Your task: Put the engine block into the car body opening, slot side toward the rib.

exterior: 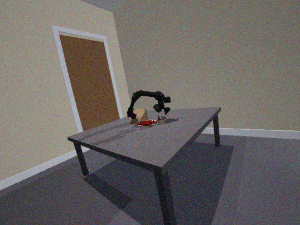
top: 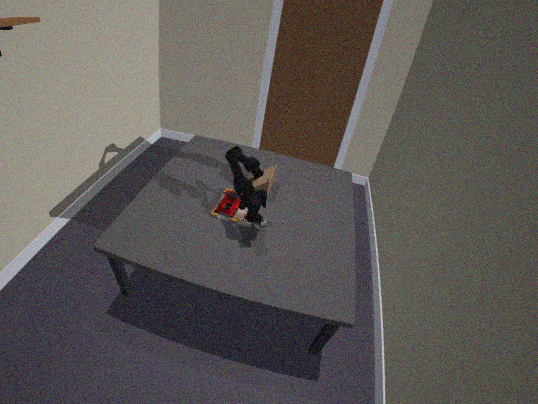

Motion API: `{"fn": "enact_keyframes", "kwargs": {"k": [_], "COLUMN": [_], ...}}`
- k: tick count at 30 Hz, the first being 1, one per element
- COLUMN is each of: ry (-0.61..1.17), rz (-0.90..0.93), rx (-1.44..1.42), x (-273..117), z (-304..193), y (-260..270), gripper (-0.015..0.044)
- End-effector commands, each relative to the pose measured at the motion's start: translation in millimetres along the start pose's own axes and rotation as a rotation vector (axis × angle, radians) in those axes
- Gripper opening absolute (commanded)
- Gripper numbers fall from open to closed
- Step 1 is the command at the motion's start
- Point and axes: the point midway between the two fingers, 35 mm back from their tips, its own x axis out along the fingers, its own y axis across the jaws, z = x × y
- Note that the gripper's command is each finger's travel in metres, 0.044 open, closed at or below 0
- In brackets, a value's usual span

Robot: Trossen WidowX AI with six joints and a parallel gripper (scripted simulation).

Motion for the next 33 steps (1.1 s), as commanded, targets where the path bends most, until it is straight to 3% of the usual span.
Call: {"fn": "enact_keyframes", "kwargs": {"k": [1,26,33], "ry": [-0.055,-0.147,-0.144], "rz": [0.060,0.480,0.493], "rx": [0.137,0.842,0.860], "x": [-5,-28,-29], "z": [-3,-22,-23], "y": [-3,-17,-17], "gripper": [0.0440,0.0440,0.0440]}}
